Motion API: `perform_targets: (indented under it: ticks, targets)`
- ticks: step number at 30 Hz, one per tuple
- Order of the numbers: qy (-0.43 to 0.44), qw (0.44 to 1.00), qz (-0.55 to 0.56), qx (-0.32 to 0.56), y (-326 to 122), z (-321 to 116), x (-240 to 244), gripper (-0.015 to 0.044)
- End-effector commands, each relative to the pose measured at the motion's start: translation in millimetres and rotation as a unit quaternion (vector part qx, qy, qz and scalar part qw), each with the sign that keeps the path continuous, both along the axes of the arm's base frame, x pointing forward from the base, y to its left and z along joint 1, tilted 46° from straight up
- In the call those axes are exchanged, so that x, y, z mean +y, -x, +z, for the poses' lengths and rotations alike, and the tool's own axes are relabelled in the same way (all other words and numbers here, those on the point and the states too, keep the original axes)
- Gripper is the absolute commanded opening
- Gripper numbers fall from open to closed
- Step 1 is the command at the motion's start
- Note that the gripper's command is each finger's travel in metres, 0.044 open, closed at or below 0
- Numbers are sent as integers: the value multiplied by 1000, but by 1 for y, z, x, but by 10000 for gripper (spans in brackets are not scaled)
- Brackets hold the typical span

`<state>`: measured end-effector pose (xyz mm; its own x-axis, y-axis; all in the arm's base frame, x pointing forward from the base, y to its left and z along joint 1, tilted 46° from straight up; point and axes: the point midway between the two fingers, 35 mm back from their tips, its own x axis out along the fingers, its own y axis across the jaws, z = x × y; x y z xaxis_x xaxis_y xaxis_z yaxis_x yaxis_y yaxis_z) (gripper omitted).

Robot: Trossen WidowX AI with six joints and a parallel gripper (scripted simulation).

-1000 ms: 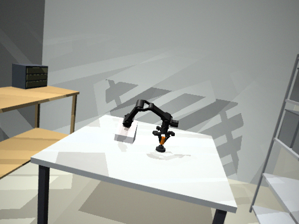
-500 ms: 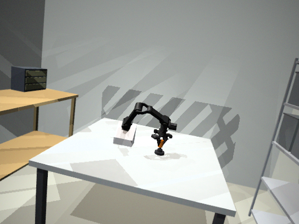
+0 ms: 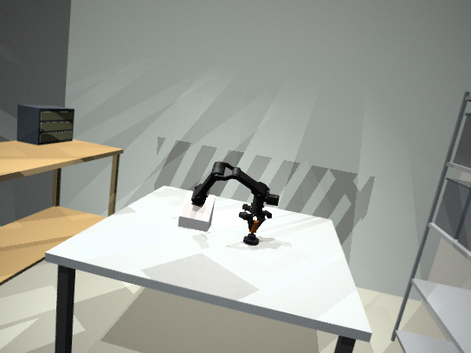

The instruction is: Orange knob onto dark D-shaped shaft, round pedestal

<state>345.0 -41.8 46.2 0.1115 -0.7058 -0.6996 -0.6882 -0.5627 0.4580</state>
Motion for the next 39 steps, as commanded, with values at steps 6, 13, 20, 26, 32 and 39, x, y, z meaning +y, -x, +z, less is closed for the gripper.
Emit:
perform_targets:
  ticks: [6,13,20,26,32,39]
  targets:
    - [2,1000,3,-1,-1,2,0,0]
    - [2,1000,3,-1,1,1,0,0]
    - [2,1000,3,-1,0,1,1,0]
    - [2,1000,3,-1,-1,1,1,0]
    - [2,1000,3,-1,-1,0,-1,0]
    - [2,1000,3,-1,-1,-1,-2,0]
